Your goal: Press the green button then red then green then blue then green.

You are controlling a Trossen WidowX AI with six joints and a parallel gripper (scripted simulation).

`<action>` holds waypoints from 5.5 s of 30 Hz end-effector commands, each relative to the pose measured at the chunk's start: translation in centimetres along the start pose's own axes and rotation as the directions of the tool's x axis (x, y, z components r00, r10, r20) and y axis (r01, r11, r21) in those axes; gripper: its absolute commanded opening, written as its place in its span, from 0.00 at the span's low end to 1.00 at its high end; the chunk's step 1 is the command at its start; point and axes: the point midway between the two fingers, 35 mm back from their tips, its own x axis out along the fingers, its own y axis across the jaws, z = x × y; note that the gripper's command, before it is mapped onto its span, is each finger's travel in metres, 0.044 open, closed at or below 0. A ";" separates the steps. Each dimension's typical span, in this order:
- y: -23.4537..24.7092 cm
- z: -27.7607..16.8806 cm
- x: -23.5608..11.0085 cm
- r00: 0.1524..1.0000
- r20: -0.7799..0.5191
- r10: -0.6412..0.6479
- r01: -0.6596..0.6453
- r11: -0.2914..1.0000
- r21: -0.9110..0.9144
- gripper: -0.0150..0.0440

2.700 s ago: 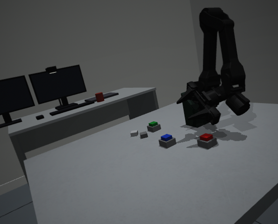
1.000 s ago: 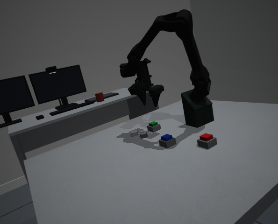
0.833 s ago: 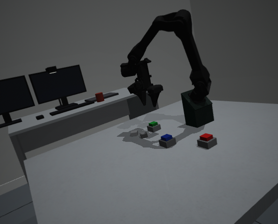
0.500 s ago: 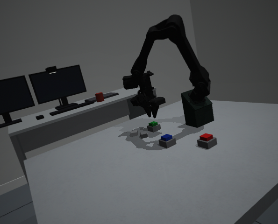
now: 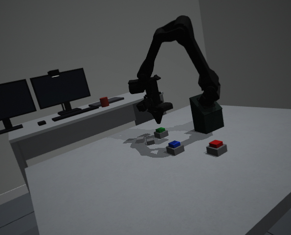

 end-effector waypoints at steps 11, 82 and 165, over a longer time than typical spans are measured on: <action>0.1 0.0 2.1 1.000 0.001 0.003 -0.003 1.000 0.004 0.29; 33.0 0.4 -6.6 1.000 0.001 0.018 -0.018 1.000 0.005 0.29; 24.4 5.5 -7.1 0.997 0.018 -0.068 0.068 0.998 0.019 0.29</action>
